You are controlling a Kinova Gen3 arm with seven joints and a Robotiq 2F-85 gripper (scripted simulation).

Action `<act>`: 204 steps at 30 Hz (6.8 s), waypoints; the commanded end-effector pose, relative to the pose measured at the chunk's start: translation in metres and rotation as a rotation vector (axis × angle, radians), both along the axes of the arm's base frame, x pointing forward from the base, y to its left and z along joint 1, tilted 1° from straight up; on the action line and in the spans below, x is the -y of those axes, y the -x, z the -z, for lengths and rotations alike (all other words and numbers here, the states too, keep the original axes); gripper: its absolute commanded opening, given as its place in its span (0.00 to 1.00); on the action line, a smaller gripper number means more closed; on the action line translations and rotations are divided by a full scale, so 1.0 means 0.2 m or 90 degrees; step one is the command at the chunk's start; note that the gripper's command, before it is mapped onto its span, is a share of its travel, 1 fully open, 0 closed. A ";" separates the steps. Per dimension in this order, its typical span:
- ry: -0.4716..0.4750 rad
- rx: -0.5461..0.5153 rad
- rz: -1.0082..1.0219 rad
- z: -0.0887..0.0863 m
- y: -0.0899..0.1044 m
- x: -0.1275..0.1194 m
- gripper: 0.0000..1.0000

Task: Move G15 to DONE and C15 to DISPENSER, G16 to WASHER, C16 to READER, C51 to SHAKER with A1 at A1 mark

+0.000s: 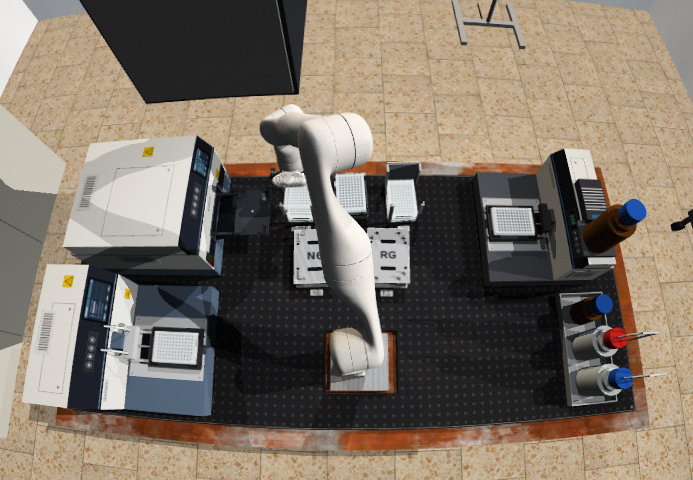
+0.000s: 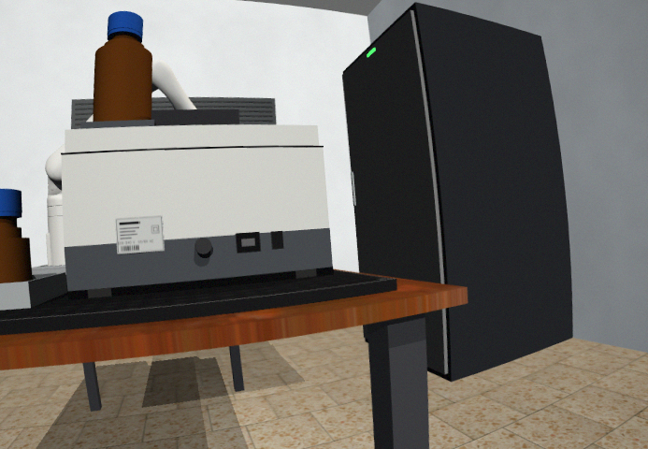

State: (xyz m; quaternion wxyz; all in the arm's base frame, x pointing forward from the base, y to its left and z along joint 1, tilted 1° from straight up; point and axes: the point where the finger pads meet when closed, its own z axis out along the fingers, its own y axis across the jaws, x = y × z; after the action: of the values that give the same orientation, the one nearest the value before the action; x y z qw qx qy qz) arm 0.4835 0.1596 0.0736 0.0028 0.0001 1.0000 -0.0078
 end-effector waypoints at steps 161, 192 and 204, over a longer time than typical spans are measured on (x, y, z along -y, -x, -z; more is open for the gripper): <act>0.000 0.001 0.000 0.30 -0.01 0.00 0.94; 0.000 0.001 0.000 0.24 0.00 0.00 1.00; 0.000 0.001 0.000 0.17 0.00 0.00 1.00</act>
State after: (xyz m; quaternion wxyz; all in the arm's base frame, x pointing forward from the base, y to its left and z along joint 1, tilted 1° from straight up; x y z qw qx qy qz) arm 0.4839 0.1591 0.0369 0.0030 0.0001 1.0000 -0.0078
